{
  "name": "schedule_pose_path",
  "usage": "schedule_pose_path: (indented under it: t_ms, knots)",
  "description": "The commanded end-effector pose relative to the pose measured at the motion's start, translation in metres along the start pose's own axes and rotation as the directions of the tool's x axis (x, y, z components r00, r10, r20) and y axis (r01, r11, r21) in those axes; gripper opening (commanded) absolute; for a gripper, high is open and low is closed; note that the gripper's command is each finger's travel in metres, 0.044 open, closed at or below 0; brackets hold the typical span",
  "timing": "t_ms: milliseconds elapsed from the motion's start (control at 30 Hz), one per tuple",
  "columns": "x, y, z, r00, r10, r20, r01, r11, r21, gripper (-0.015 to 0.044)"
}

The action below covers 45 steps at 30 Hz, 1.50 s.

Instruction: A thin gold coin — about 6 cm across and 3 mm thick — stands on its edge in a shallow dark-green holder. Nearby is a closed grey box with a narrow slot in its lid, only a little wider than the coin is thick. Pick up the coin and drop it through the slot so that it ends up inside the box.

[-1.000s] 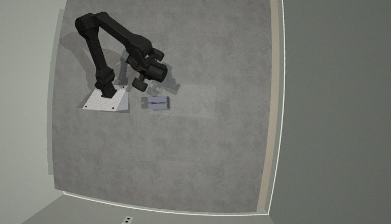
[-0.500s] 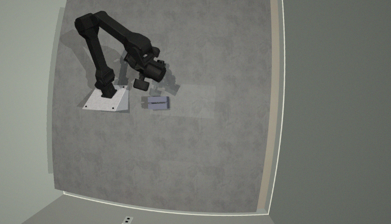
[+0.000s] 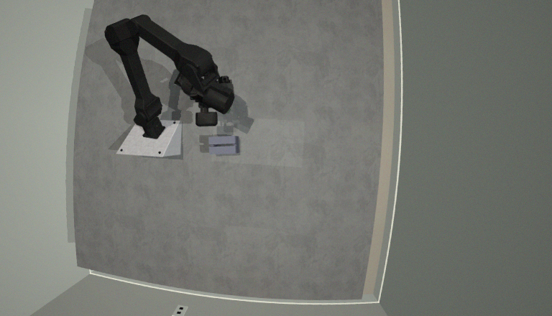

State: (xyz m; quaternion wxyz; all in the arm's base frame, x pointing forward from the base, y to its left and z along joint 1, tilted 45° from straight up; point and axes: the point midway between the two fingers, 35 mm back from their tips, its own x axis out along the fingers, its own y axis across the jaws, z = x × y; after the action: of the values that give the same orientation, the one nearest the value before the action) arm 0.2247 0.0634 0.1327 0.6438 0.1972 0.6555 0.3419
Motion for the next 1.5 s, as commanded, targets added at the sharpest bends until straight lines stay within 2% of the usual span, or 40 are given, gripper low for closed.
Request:
schedule_pose_path:
  t_ms: [0, 1467]
  knots:
    - [-0.001, -0.001, 0.0, 1.0, -0.002, -0.001, 0.002, 1.0, -0.019, 0.0]
    - [-0.003, -0.11, 0.022, 1.0, -0.012, 0.001, 0.012, 1.0, -0.013, 0.0]
